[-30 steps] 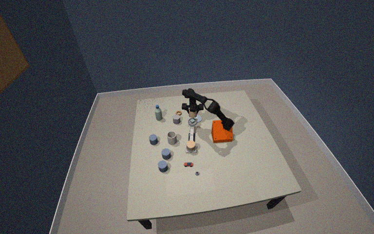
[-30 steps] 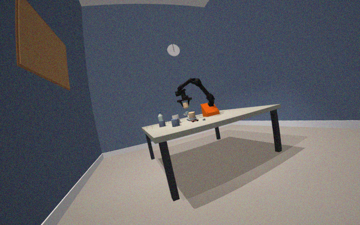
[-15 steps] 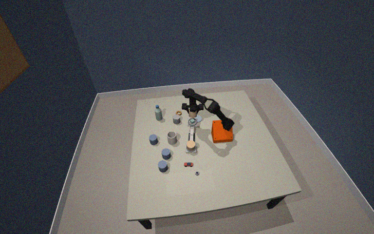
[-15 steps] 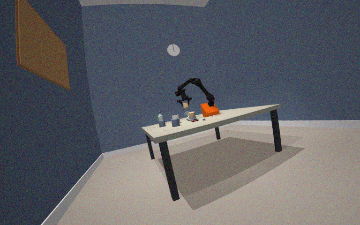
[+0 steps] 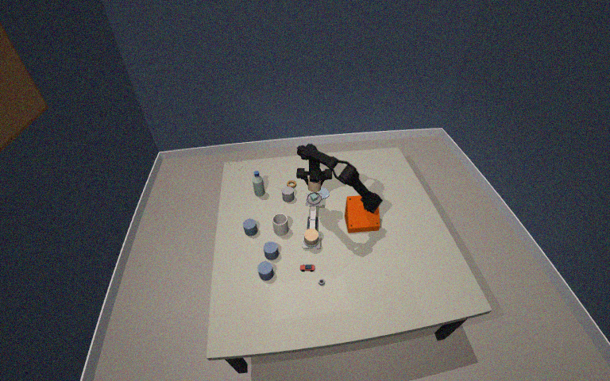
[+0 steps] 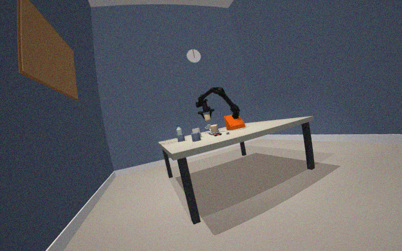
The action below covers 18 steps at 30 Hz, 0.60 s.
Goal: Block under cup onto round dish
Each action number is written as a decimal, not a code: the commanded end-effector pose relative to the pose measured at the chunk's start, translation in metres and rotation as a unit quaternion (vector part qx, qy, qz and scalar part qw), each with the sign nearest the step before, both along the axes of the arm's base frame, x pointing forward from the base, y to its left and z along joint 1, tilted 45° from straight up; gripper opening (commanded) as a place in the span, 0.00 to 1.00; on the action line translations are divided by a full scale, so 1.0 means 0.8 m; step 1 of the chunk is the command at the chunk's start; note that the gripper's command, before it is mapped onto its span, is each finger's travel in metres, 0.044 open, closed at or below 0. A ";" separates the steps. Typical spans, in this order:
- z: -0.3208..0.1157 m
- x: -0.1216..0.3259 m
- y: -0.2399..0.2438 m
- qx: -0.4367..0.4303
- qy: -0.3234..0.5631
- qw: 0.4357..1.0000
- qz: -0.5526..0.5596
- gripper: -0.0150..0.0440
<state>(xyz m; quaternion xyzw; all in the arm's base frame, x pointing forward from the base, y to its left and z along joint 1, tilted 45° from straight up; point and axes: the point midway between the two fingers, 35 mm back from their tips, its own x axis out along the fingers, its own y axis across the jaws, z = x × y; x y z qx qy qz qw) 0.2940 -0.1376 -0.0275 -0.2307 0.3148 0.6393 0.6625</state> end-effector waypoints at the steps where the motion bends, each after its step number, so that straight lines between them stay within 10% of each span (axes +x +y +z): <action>1: 0.000 0.000 0.000 0.000 0.000 1.000 0.000 0.25; 18: -0.118 -0.088 -0.057 -0.013 -0.003 1.000 -0.003 0.25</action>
